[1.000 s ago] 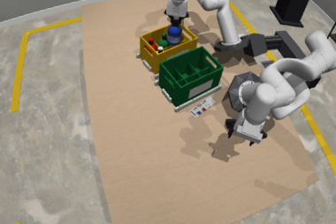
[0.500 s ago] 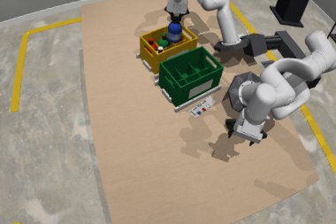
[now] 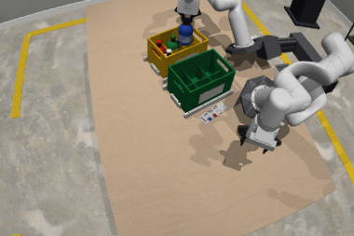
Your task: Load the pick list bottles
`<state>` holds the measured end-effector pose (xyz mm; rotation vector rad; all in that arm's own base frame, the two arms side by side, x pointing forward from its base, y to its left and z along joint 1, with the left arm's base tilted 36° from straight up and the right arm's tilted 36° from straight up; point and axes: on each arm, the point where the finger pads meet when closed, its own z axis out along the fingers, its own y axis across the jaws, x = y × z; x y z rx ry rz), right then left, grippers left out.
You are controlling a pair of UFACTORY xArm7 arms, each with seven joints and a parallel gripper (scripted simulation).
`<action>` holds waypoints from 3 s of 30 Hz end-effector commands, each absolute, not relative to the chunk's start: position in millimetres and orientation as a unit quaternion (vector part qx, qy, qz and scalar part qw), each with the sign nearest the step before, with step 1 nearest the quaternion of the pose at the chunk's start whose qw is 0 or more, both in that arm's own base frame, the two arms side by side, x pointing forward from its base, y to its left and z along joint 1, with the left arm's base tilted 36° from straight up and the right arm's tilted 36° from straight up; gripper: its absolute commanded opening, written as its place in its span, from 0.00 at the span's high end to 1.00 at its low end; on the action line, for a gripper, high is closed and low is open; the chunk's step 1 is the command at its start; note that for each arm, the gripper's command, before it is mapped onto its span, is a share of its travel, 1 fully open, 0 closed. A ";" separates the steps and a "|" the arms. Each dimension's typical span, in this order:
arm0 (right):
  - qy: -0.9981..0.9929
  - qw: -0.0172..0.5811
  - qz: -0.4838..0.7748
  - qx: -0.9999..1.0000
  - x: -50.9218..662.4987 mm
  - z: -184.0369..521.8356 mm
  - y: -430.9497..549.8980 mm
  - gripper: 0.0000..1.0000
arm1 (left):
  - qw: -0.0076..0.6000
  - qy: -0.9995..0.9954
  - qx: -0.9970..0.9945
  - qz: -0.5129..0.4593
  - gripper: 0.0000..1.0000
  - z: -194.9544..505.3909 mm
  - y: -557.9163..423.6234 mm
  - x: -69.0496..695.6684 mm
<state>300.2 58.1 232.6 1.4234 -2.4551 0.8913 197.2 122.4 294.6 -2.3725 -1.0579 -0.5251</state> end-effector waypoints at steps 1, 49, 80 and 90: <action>-0.822 0.082 0.299 0.477 296.4 229.2 63.7 1.00 | 0.243 -0.387 -0.868 -0.194 0.00 295.9 122.2 197.7; -0.822 0.082 0.298 0.477 250.4 183.1 117.0 1.00 | 0.243 -0.387 -0.868 -0.194 0.00 295.9 122.2 197.7; -0.823 0.082 0.298 0.477 220.9 153.5 151.3 1.00 | 0.243 -0.387 -0.868 -0.194 0.00 295.9 122.2 197.7; -0.823 0.082 0.298 0.477 210.5 143.2 163.3 1.00 | 0.243 -0.387 -0.868 -0.194 0.00 295.9 122.2 197.7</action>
